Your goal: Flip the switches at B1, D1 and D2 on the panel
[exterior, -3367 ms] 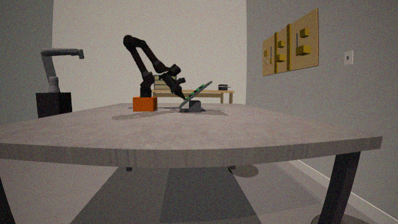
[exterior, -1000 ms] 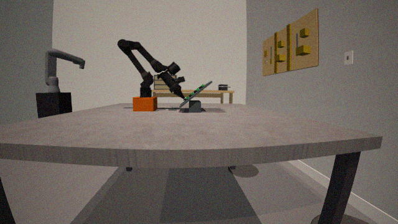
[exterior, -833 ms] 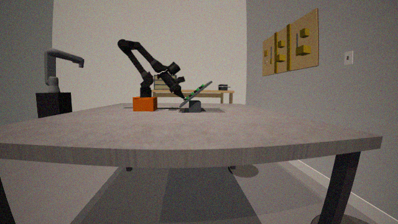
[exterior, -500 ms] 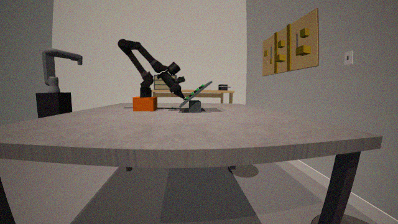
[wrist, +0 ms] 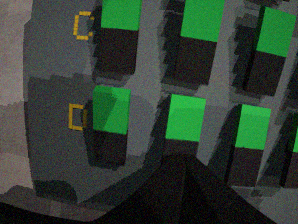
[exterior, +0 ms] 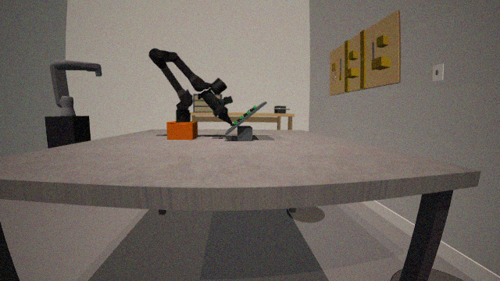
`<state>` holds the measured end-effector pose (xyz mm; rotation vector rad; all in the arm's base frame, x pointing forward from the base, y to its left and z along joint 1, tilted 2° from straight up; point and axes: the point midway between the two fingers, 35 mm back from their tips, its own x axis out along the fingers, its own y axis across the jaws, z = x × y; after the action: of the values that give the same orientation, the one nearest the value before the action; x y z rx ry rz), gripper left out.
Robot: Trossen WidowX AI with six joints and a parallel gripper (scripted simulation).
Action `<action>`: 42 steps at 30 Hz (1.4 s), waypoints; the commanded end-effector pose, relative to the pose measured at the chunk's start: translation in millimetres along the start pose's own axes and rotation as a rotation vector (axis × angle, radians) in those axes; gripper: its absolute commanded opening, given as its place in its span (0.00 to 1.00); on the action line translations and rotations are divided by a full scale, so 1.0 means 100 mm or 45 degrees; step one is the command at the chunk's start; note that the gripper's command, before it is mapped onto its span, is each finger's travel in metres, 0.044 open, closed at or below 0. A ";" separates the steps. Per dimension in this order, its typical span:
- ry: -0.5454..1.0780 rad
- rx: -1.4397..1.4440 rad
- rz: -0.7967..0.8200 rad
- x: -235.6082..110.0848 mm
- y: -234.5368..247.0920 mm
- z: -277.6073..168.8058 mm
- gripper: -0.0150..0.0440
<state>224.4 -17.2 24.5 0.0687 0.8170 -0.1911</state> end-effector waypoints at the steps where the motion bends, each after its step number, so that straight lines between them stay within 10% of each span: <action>1: 0.001 -0.004 0.007 0.01 0.01 0.00 0.25; 22: 0.000 0.000 0.000 0.02 0.00 0.00 0.25; 42: 0.038 -0.004 0.006 -0.67 -0.06 0.43 0.25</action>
<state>193.4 -11.4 80.8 0.0677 0.8527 -0.1820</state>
